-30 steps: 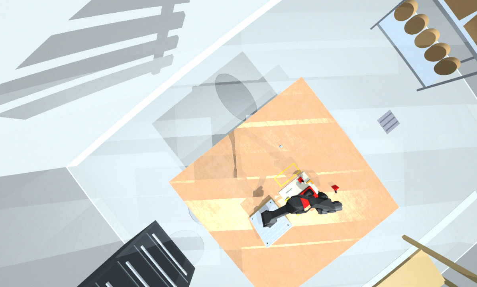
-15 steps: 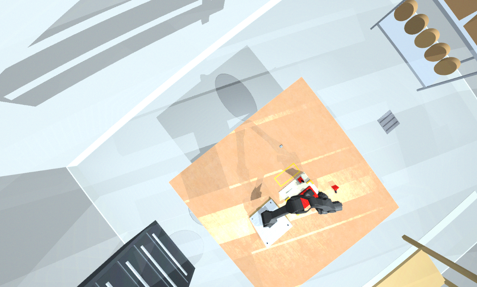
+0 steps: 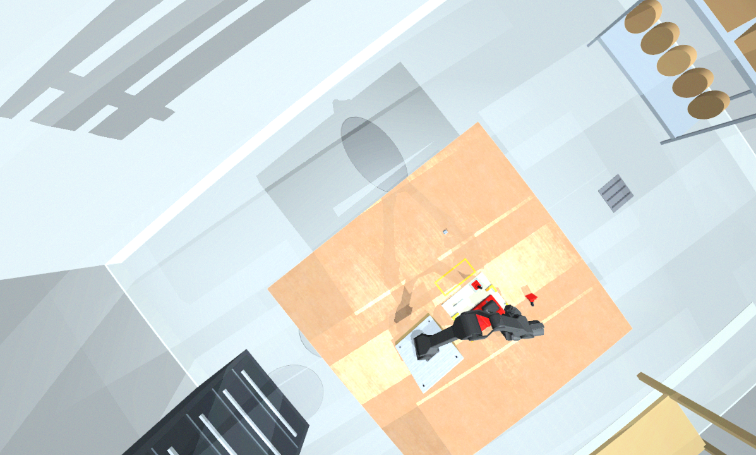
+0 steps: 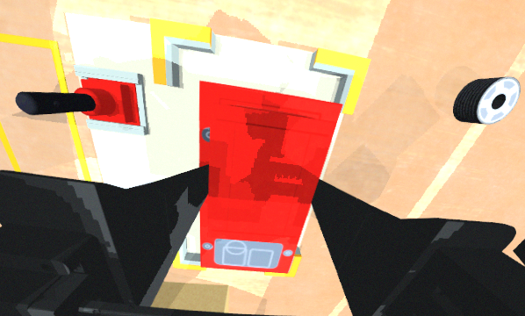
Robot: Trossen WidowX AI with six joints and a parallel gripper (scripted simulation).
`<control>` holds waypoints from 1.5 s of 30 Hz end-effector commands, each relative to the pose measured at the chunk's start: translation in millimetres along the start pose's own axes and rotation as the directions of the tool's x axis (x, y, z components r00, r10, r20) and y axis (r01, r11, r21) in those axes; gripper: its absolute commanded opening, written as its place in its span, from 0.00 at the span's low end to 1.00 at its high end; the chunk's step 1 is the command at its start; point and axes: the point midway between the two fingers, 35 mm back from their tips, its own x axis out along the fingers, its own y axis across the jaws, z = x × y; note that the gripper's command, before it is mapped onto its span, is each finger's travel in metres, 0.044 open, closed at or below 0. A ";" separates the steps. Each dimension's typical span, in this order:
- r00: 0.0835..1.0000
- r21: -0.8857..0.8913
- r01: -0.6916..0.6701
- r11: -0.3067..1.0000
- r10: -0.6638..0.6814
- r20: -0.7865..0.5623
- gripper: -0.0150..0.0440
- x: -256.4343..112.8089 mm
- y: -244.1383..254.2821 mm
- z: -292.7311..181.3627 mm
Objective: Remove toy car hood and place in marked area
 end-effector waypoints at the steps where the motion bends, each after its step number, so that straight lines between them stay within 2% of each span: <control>1: 1.000 -0.006 0.005 1.000 -0.005 0.000 0.25 -4.2 0.0 0.8; 26: 1.000 -0.005 0.005 1.000 -0.005 0.000 0.25 -20.7 -0.3 0.6; 39: 1.000 -0.004 0.006 1.000 -0.006 0.000 0.25 -64.8 -0.6 0.6; 45: 1.000 0.008 0.002 1.000 -0.002 -0.001 0.25 -58.4 6.7 1.5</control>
